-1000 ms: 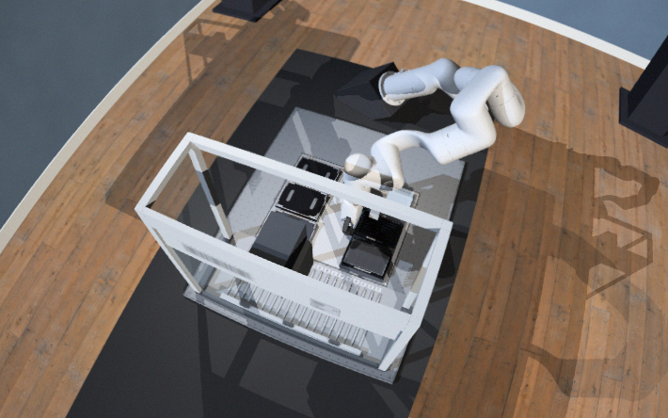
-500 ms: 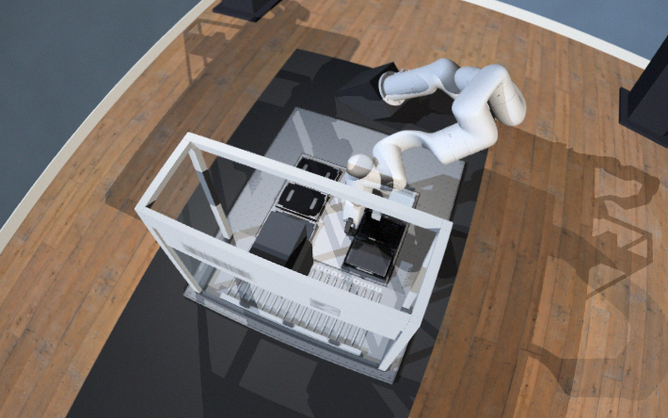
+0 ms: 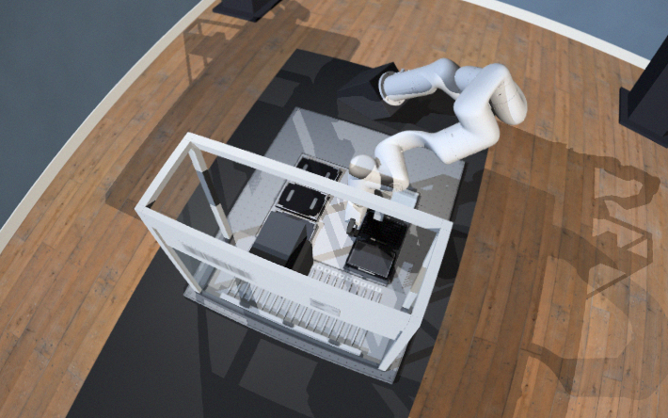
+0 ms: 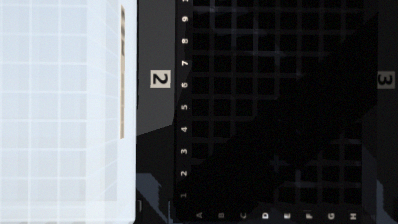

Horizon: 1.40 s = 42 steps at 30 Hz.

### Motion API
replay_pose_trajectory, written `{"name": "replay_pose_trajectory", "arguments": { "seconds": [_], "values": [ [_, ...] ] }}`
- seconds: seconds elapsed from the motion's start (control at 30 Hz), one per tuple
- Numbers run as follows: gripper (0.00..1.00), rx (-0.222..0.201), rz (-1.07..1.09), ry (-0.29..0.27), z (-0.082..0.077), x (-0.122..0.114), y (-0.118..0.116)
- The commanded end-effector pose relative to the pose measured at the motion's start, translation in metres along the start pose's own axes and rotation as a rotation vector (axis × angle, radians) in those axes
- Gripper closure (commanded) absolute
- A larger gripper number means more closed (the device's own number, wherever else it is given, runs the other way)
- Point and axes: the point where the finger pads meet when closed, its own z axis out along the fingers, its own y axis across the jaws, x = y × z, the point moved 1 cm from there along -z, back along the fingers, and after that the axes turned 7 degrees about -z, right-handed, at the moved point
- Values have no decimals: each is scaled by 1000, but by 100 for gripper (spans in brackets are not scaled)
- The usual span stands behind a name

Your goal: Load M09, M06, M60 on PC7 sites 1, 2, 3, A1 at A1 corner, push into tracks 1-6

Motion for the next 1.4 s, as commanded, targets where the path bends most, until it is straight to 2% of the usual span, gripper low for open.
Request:
{"name": "replay_pose_trajectory", "arguments": {
  "seconds": [0.0,1.37],
  "values": [
    [0,-4,0,-2,-2,1,2],
    [0,-4,0,-1,-2,15,3]
  ]
}}
